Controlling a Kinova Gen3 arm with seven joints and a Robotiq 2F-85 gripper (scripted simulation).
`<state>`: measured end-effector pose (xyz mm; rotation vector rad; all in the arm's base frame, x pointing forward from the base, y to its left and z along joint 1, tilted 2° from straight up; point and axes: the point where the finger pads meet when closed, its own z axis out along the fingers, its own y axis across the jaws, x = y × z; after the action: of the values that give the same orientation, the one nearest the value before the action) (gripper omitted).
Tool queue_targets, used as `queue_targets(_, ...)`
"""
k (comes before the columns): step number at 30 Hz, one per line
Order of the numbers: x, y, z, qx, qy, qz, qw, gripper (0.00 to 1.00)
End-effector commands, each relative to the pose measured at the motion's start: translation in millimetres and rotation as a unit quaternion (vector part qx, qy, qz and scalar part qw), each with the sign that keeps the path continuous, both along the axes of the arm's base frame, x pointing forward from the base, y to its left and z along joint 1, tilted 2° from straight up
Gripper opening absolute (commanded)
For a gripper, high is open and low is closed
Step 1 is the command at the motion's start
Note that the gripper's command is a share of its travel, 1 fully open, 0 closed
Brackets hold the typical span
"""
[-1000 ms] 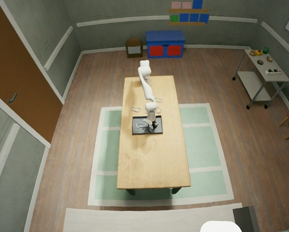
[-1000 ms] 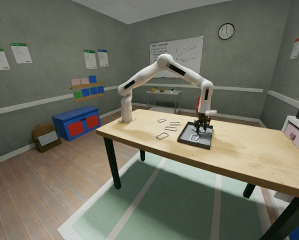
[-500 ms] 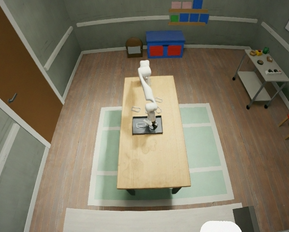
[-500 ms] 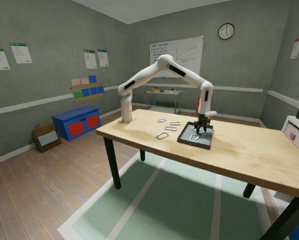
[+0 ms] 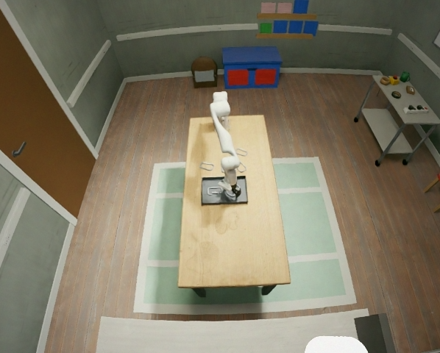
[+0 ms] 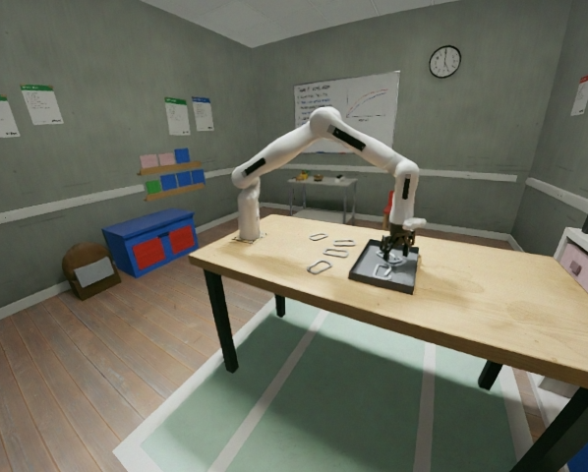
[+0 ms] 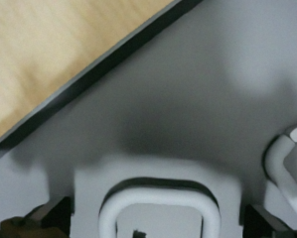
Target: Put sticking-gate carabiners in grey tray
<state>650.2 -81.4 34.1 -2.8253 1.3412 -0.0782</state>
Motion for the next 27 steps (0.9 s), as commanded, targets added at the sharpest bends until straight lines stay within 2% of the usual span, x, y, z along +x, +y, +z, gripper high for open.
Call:
queue_targets(1, 0.8, 0, 1.5, 0.0, -0.001, 0.0, 1.0, 1.0)
queue_targets(3, 0.8, 0, 1.5, 0.0, -0.001, 0.0, 1.0, 1.0)
queue_targets(4, -1.1, 0, 71.5, 0.0, -0.001, 0.0, 1.0, 1.0)
queue_targets(8, -2.2, 0, 77.9, 0.0, -0.001, 0.0, 1.0, 1.0)
queue_targets(11, -1.9, 0, 99.6, 0.0, -0.001, 0.0, 1.0, 1.0)
queue_targets(20, -1.9, 0, 99.6, 0.0, -0.001, 0.0, 1.0, 1.0)
queue_targets(21, -66.0, 5, 127.0, 0.0, 0.001, 0.0, 1.0, 1.0)
queue_targets(24, -67.2, 5, 127.6, 0.0, 0.001, 0.0, 1.0, 1.0)
queue_targets(27, -76.3, 6, 130.7, 0.0, 0.001, 0.0, 1.0, 1.0)
